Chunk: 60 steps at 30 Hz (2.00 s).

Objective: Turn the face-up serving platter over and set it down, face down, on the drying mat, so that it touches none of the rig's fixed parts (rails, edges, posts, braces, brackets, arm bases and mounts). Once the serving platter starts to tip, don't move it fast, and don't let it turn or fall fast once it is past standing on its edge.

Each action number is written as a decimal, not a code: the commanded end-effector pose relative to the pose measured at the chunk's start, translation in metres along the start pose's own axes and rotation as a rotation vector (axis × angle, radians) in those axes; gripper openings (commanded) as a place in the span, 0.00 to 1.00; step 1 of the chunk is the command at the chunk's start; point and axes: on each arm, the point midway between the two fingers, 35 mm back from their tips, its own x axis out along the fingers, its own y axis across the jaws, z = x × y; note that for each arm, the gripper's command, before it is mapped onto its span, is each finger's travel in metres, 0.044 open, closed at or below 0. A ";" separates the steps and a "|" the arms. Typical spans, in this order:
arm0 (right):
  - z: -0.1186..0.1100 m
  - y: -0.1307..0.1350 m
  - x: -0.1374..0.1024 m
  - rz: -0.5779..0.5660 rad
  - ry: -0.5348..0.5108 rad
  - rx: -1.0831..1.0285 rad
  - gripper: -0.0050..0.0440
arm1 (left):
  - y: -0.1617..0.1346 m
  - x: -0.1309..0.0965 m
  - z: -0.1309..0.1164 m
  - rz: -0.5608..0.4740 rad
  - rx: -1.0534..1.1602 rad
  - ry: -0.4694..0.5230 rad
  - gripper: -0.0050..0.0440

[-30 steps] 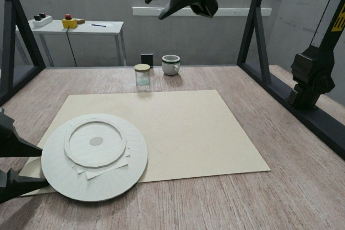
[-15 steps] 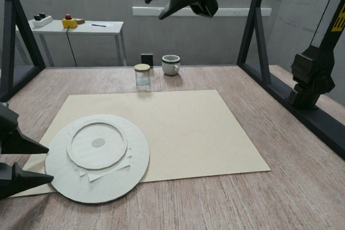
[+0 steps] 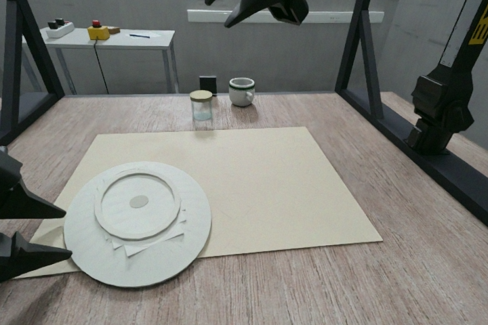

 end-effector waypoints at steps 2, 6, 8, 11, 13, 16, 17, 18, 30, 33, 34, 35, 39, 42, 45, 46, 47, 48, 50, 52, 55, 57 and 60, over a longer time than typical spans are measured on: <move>0.004 -0.007 -0.005 -0.015 -0.007 -0.021 0.92 | 0.002 -0.001 -0.002 0.008 -0.011 0.004 0.43; 0.005 -0.009 -0.008 -0.024 -0.007 -0.029 0.92 | 0.002 -0.001 -0.002 0.008 -0.011 0.004 0.43; 0.006 -0.009 -0.008 -0.025 -0.007 -0.030 0.92 | 0.002 -0.001 -0.002 0.008 -0.011 0.004 0.43; 0.002 -0.008 -0.007 -0.016 -0.006 -0.021 0.92 | 0.002 -0.001 -0.002 0.008 -0.011 0.004 0.43; 0.001 -0.008 -0.007 -0.016 -0.005 -0.019 0.92 | 0.002 -0.001 -0.002 0.008 -0.011 0.004 0.43; 0.001 -0.008 -0.008 -0.018 -0.005 -0.021 0.92 | 0.002 -0.001 -0.002 0.008 -0.011 0.004 0.43; 0.002 -0.008 -0.009 -0.022 -0.005 -0.025 0.92 | 0.002 -0.001 -0.002 0.008 -0.011 0.004 0.43; 0.001 -0.008 -0.009 -0.021 -0.005 -0.023 0.92 | 0.002 -0.001 -0.002 0.008 -0.011 0.004 0.43; -0.003 -0.007 -0.010 -0.015 -0.003 -0.017 0.92 | 0.002 -0.001 -0.002 0.008 -0.011 0.004 0.43; -0.002 -0.008 -0.012 -0.021 -0.003 -0.022 0.92 | 0.002 -0.001 -0.002 0.008 -0.011 0.004 0.43; -0.003 -0.008 -0.012 -0.020 -0.002 -0.021 0.92 | 0.002 -0.001 -0.002 0.008 -0.011 0.004 0.43; -0.004 -0.008 -0.012 -0.018 -0.002 -0.018 0.92 | 0.002 -0.001 -0.002 0.008 -0.011 0.004 0.43; -0.005 -0.008 -0.013 -0.019 -0.001 -0.019 0.92 | 0.002 -0.001 -0.002 0.008 -0.011 0.004 0.43; -0.004 -0.008 -0.013 -0.021 -0.001 -0.021 0.92 | 0.002 -0.001 -0.002 0.008 -0.011 0.004 0.43; -0.007 -0.007 -0.013 -0.015 0.001 -0.016 0.92 | 0.002 -0.001 -0.002 0.008 -0.011 0.004 0.43; -0.007 -0.007 -0.013 -0.015 0.002 -0.015 0.92 | 0.002 -0.001 -0.002 0.008 -0.011 0.004 0.43; -0.007 -0.007 -0.013 -0.015 0.002 -0.015 0.92 | 0.002 -0.001 -0.002 0.008 -0.011 0.004 0.43; -0.007 -0.007 -0.014 -0.017 0.003 -0.016 0.92 | 0.002 -0.001 -0.002 0.008 -0.011 0.004 0.43; -0.007 -0.008 -0.015 -0.022 0.003 -0.020 0.92 | 0.002 -0.001 -0.002 0.008 -0.011 0.004 0.43; -0.009 -0.008 -0.015 -0.018 0.005 -0.016 0.92 | 0.002 -0.001 -0.002 0.008 -0.011 0.004 0.43; -0.009 -0.007 -0.015 -0.017 0.004 -0.015 0.92 | 0.002 -0.001 -0.002 0.008 -0.011 0.004 0.43; -0.009 -0.008 -0.016 -0.020 0.004 -0.017 0.92 | 0.002 -0.001 -0.002 0.008 -0.011 0.004 0.43; -0.008 -0.008 -0.017 -0.022 0.004 -0.019 0.92 | 0.002 -0.001 -0.002 0.008 -0.011 0.004 0.43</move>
